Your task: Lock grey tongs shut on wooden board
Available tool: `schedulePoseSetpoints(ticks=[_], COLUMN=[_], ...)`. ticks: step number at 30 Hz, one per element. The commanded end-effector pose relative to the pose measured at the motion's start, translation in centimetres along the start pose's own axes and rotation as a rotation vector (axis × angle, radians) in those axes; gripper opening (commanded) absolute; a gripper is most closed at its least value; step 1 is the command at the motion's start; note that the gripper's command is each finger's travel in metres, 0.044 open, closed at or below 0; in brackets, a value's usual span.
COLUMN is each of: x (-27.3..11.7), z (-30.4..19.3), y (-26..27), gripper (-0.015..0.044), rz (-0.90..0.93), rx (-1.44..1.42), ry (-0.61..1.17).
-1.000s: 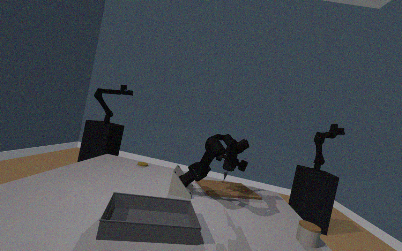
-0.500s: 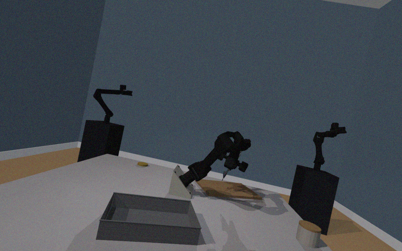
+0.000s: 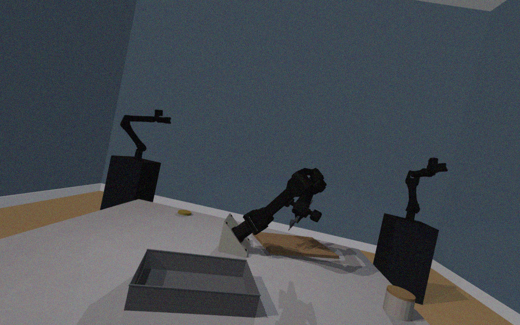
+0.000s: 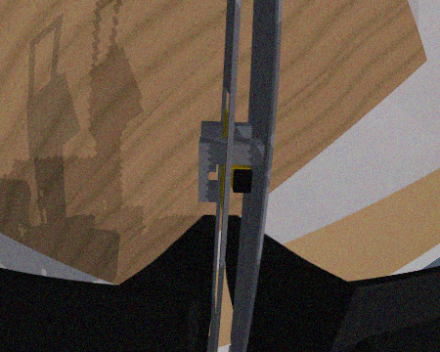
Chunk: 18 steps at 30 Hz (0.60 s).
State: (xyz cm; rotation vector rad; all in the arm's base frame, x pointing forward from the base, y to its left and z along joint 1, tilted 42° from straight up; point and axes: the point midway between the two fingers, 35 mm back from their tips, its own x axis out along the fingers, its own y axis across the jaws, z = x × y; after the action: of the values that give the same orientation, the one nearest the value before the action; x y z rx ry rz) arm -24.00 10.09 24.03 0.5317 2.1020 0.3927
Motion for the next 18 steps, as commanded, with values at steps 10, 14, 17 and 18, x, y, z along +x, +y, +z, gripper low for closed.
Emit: schedulePoseSetpoints(ticks=[10,14,17,18], x=[0.36,0.46,0.52,0.53], z=[-0.54,-0.68,-0.81,-0.86], y=[0.34,0.45,0.54,0.57], gripper=[-0.0150,-0.0150,-0.0150,-0.0150], rz=[0.044,0.064,0.081,0.087], rx=[-0.012,-0.021,-0.028,-0.031], ry=[-0.204,-0.264,-0.307,-0.321])
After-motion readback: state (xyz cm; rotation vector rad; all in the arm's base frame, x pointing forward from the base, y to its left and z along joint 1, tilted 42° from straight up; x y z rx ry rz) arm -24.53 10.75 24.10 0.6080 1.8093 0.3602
